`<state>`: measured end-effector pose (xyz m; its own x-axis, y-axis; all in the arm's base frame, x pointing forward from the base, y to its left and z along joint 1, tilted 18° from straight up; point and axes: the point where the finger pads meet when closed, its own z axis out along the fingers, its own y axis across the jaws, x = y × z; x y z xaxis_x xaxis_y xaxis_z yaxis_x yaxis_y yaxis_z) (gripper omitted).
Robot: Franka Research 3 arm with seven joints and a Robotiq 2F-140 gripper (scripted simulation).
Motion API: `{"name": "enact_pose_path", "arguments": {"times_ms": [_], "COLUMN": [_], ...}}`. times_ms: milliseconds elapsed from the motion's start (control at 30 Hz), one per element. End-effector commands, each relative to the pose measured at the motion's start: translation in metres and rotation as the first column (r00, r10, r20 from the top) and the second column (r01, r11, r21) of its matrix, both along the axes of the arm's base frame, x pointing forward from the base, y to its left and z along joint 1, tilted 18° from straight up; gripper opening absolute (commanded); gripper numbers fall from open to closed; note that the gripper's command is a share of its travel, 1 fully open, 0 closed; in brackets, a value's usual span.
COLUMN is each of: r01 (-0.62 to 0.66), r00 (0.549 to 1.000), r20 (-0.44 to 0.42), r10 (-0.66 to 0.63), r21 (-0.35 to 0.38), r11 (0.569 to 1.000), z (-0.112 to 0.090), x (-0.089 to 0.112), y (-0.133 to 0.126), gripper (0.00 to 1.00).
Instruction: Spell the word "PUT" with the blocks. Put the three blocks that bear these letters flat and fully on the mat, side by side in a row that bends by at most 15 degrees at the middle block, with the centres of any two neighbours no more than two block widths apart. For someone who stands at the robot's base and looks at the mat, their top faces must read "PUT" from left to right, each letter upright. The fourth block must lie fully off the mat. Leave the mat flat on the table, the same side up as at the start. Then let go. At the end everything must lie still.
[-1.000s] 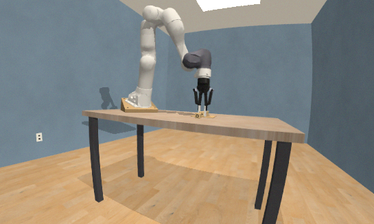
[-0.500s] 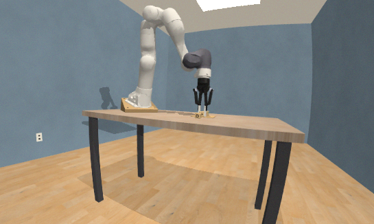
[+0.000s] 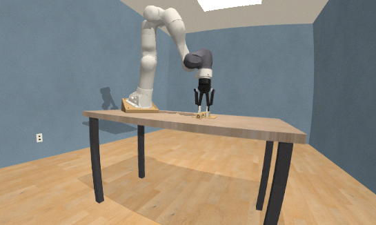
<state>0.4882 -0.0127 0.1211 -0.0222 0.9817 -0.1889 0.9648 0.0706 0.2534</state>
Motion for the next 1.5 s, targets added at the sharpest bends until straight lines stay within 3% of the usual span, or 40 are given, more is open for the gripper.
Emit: {"name": "enact_pose_path", "arguments": {"times_ms": [0, 433, 867, 1300, 1333, 1467], "r01": [-0.002, -0.002, -0.002, -0.002, -0.002, -0.002], "r00": [1.000, 1.000, 1.000, 1.000, 1.000, 1.000], "r20": [-0.001, -0.001, -0.001, -0.001, -0.001, -0.001], "r10": [0.002, 0.002, 0.002, 0.002, 0.002, 0.002], "r21": [-0.001, -0.001, -0.001, -0.001, -0.001, -0.001], "r11": [1.000, 1.000, 1.000, 1.000, 1.000, 1.000], "z": [-0.001, 0.003, 0.059, 0.084, 0.084, 0.084], "x": [-0.001, -0.002, -0.017, -0.024, -0.024, -0.024], "y": [-0.001, 0.000, 0.011, 0.015, 0.015, 0.015], "gripper": [0.28, 0.28, 0.28, 0.28, 1.00, 1.00]}}
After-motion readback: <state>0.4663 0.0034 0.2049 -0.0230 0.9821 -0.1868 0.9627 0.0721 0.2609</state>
